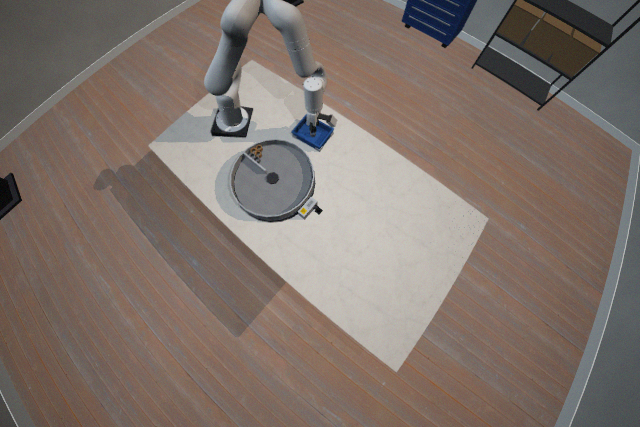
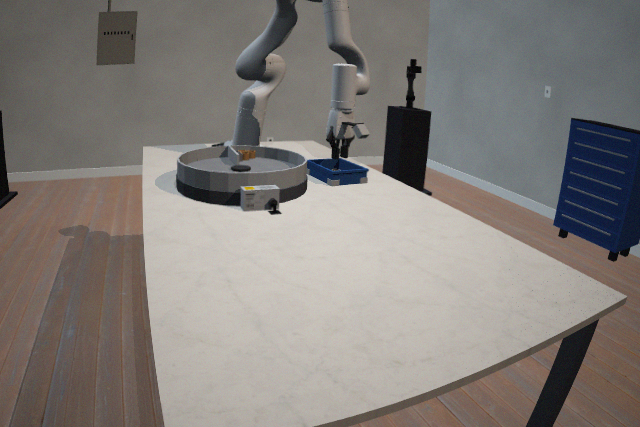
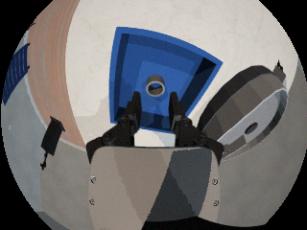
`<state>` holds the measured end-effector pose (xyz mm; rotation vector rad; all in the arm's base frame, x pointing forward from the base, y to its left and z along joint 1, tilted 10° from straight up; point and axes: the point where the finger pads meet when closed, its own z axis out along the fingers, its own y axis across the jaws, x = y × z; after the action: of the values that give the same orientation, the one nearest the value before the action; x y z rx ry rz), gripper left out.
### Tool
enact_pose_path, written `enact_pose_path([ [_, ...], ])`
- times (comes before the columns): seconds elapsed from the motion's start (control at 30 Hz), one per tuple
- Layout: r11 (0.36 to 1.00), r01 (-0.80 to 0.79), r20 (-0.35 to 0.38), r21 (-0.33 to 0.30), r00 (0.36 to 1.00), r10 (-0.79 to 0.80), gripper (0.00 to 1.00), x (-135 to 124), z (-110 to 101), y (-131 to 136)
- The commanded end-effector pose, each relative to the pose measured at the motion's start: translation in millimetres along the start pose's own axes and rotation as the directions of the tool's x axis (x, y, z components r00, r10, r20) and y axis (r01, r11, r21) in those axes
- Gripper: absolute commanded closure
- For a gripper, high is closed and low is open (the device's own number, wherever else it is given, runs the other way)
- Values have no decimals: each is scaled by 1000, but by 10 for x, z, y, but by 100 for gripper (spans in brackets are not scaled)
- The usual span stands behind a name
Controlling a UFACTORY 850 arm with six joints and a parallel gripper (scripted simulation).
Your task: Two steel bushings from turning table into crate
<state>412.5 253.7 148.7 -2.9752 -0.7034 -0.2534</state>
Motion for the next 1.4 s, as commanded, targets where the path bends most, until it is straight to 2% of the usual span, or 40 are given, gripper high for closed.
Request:
enact_pose_path([
  [0.0, 1000, 0, -2, -1, 1000, 0, 59, 10, -192, -2],
  [0.27, 1000, 0, -2, -1, 1000, 0, 59, 13, -450, -1],
  [1.37, 1000, 0, -2, -1, 1000, 0, 59, 13, -494, -1],
])
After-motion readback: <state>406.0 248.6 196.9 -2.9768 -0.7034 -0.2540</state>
